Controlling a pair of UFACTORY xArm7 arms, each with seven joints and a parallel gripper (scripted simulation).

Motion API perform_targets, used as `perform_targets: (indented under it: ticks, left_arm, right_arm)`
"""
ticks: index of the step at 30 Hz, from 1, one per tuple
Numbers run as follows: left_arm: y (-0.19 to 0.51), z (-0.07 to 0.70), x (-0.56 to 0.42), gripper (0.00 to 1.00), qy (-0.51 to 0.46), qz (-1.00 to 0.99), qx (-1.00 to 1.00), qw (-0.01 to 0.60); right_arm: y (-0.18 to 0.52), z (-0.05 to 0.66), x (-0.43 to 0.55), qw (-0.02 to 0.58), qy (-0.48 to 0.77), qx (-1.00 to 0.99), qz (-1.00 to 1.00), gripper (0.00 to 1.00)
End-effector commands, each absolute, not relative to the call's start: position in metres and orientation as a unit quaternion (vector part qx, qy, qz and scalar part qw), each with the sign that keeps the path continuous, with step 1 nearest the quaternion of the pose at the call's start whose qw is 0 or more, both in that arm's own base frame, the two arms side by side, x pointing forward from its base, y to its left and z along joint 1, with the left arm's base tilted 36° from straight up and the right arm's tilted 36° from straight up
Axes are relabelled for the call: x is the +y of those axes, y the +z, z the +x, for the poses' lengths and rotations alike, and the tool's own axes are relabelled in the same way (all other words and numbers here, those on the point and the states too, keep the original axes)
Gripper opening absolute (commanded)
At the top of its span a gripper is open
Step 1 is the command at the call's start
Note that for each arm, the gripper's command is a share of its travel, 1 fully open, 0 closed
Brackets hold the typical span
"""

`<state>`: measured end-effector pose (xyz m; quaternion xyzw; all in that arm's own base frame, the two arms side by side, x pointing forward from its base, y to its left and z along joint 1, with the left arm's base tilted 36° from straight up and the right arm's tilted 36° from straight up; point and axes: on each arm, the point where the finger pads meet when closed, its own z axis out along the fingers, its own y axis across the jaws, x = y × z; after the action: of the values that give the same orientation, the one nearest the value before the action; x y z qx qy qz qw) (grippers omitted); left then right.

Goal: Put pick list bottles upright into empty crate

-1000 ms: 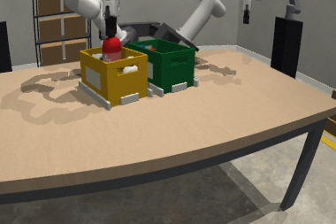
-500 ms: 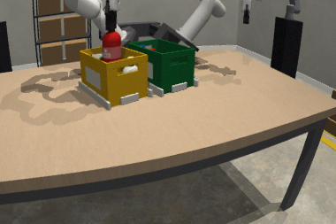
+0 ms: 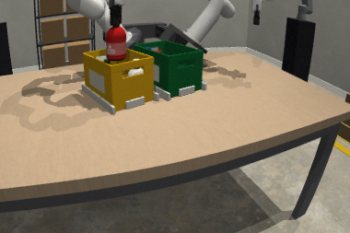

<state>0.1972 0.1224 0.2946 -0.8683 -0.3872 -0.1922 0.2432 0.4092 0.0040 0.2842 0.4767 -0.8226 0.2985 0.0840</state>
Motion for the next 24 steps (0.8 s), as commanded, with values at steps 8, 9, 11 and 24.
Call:
perform_targets:
  ticks: [8,9,11,24]
  left_arm:
    - [0.296,0.198,0.122,1.00,-0.194,-0.868,-0.387,0.243]
    - [0.296,0.198,0.122,1.00,-0.194,-0.868,-0.387,0.243]
    - [0.296,0.198,0.122,1.00,-0.194,-0.868,-0.387,0.243]
    - [0.296,0.198,0.122,1.00,-0.194,-0.868,-0.387,0.243]
  right_arm:
    - [0.289,0.409,0.008,0.082,0.299,-0.822,0.478,0.00]
    - [0.289,0.409,0.008,0.082,0.299,-0.822,0.478,0.00]
    - [0.287,0.409,0.012,0.082,0.299,-0.822,0.478,0.00]
    - [0.274,0.406,0.029,0.082,0.299,-0.822,0.478,0.00]
